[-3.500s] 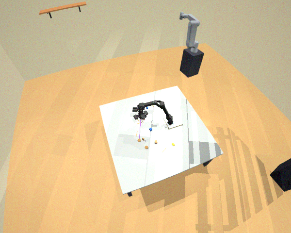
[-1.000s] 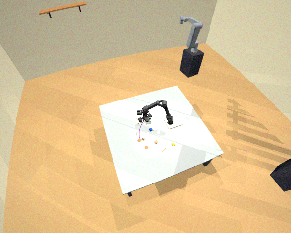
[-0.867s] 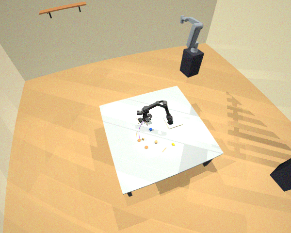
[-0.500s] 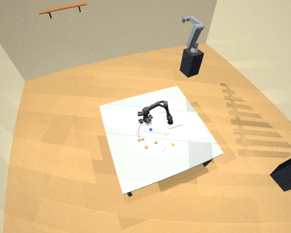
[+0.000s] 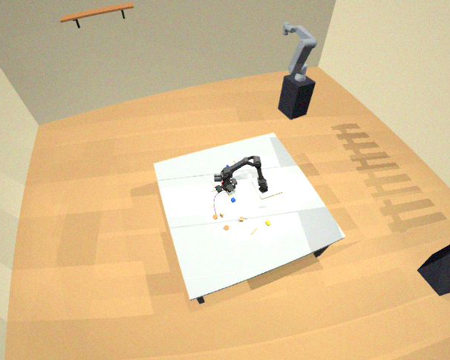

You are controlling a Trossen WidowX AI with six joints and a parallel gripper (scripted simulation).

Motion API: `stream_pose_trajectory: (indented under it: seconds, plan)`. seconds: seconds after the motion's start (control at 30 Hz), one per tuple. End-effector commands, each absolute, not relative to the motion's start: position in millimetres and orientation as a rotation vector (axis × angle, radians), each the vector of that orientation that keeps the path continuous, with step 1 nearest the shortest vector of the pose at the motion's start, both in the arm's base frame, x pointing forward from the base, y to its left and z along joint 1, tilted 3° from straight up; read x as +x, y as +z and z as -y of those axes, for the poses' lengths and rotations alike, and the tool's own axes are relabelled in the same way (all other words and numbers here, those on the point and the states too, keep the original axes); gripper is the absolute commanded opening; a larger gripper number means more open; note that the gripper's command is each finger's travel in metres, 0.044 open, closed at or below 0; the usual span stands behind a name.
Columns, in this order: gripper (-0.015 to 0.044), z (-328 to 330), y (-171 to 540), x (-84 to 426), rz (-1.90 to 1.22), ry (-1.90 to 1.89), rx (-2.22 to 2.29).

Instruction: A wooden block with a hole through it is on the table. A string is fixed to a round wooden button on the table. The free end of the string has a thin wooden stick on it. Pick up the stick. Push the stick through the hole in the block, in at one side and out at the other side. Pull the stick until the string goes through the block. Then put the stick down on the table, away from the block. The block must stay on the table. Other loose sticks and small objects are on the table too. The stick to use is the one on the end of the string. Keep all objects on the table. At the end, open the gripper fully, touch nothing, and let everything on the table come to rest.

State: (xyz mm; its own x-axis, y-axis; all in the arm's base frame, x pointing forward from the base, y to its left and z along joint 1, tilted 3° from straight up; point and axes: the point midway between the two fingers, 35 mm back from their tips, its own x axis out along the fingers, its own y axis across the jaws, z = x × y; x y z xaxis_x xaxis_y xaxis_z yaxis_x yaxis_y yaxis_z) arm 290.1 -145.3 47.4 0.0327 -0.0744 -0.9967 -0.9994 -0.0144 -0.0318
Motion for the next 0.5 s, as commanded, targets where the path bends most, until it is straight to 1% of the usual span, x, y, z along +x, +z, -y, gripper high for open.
stream_pose_trajectory:
  seconds: [0.0,0.47]
  plan:
    - [0.0000,140.5,47.4,288.8,-1.239,1.153,-1.289]
    - [0.0000,122.4,45.8,286.9,-1.239,1.153,-1.289]
